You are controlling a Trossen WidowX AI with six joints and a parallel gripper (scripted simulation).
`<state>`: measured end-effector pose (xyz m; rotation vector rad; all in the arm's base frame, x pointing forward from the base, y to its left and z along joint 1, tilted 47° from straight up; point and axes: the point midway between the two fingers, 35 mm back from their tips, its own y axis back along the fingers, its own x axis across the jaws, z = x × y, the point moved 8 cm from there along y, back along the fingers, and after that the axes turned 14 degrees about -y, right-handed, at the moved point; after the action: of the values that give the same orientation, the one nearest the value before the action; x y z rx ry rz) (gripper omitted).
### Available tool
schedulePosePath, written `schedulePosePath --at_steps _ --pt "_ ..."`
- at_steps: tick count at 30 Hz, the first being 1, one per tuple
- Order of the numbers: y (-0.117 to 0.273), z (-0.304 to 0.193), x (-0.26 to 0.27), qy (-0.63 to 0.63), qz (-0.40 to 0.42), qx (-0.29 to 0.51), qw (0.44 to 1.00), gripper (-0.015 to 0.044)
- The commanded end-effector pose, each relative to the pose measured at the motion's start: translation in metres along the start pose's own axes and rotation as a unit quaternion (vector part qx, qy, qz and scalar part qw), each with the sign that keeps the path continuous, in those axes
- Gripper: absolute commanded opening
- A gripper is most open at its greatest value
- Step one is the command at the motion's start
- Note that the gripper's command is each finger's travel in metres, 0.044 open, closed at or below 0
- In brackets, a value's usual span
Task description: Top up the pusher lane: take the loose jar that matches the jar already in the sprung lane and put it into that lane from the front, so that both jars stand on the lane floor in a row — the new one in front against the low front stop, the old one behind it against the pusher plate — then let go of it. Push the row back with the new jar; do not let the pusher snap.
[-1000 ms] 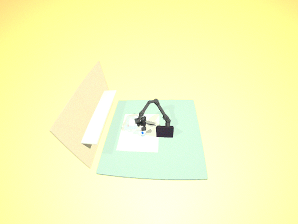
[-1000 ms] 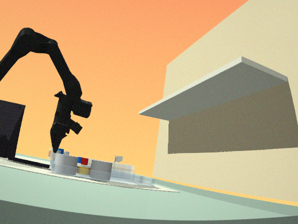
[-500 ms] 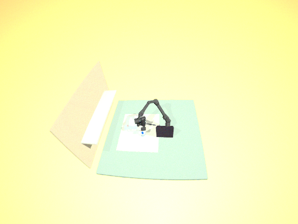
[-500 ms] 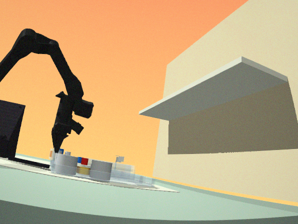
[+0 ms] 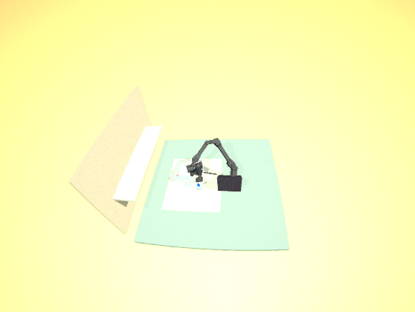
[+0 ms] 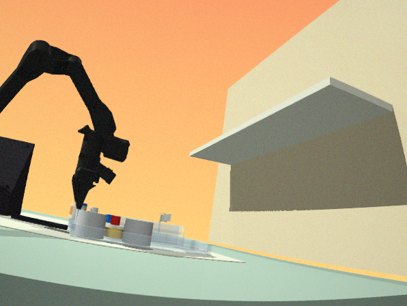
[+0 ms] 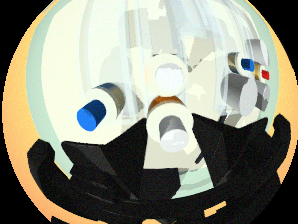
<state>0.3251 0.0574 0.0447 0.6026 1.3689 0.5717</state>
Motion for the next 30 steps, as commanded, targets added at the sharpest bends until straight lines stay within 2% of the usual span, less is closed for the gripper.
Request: schedulePosePath --at_steps 1,30 --pt "0.0044 0.0094 0.0003 -0.008 0.002 -0.013 1.0 0.0" --pt "0.0054 0.0157 0.0009 -0.008 0.002 -0.013 1.0 0.0"
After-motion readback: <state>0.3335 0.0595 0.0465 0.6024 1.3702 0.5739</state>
